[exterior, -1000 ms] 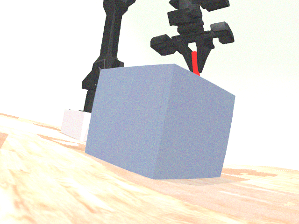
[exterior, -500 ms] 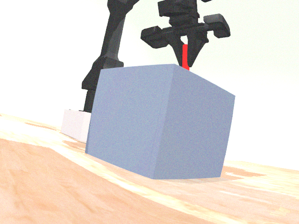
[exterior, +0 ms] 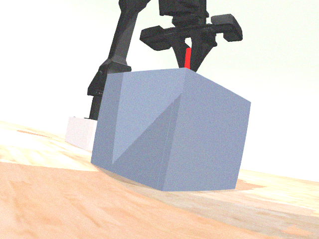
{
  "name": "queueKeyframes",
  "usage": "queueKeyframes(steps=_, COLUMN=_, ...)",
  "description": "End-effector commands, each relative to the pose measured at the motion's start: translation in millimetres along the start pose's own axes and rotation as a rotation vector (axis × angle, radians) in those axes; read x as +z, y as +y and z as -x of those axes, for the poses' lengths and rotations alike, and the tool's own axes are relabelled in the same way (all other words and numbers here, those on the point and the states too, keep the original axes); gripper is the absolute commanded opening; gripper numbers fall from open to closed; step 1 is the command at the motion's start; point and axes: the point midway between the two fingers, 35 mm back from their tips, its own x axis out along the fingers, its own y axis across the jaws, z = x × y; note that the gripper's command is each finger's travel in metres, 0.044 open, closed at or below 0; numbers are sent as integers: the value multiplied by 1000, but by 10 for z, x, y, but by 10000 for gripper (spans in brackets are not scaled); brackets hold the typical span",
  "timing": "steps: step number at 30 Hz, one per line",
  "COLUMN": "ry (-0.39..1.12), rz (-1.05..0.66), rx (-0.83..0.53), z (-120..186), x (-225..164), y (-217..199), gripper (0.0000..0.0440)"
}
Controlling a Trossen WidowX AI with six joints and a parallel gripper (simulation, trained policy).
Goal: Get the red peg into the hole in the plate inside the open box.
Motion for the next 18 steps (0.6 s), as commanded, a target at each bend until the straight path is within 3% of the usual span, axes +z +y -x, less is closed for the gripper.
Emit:
queueKeyframes(steps=1, ry=3, rz=2, rx=-4, z=-61, x=75, y=13, gripper=0)
queueKeyframes(steps=18, ry=39, rz=10, rx=-33, z=-529, x=263, y=19, gripper=0)
